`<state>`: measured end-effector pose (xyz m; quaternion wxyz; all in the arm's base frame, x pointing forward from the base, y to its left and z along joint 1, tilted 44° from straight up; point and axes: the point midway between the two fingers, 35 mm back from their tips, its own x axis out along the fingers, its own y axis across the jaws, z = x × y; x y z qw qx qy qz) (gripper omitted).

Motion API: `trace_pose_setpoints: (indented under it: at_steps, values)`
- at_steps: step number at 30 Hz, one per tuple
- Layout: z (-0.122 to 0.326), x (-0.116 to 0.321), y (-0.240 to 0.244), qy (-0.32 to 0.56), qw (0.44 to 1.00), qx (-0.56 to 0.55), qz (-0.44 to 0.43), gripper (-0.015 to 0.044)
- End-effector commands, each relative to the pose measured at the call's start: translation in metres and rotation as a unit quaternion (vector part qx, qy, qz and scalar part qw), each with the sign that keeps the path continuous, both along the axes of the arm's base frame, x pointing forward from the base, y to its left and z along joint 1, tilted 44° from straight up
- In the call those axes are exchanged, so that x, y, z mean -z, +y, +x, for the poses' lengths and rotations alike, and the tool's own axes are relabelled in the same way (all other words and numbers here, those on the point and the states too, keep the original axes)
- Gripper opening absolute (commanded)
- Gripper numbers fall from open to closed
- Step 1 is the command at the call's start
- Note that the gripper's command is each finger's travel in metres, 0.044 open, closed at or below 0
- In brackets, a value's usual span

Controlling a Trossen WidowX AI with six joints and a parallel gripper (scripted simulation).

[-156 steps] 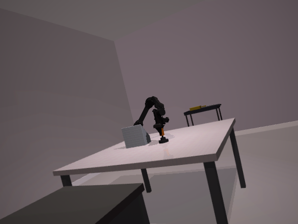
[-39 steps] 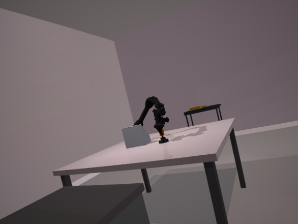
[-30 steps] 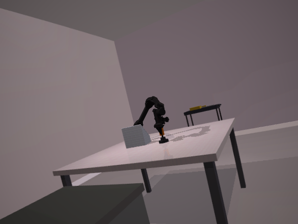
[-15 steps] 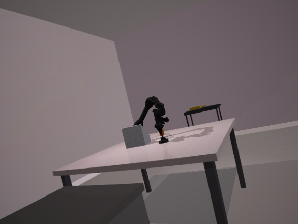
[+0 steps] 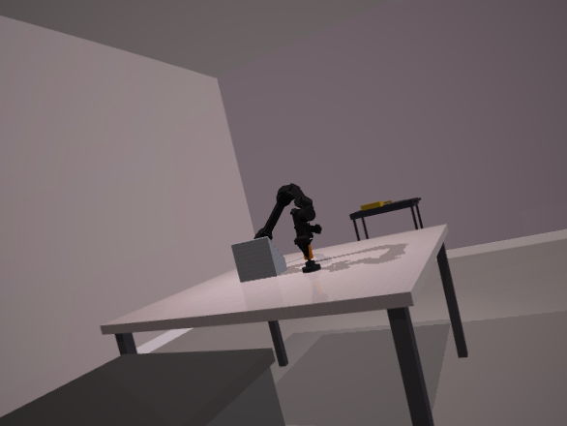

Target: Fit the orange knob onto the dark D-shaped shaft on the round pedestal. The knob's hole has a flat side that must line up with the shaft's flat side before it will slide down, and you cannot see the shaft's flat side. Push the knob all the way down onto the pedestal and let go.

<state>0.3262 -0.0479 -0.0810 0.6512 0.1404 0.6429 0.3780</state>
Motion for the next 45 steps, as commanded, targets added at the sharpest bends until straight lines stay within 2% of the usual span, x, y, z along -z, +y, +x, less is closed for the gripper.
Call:
trace_pose_setpoints:
  at_steps: [1, 22, 39, 45]
  values:
    - [-0.0007, 0.0024, 0.0026, 0.002, 1.0, 0.003, 0.002, 0.0]
    - [-0.0011, 0.0081, 0.0074, 0.0, 1.0, 0.0, 0.0, 0.0]
    - [-0.0011, 0.0081, 0.0074, 0.0, 1.0, 0.0, 0.0, 0.044]
    - [-0.0011, 0.0081, 0.0074, 0.0, 1.0, 0.0, 0.0, 0.044]
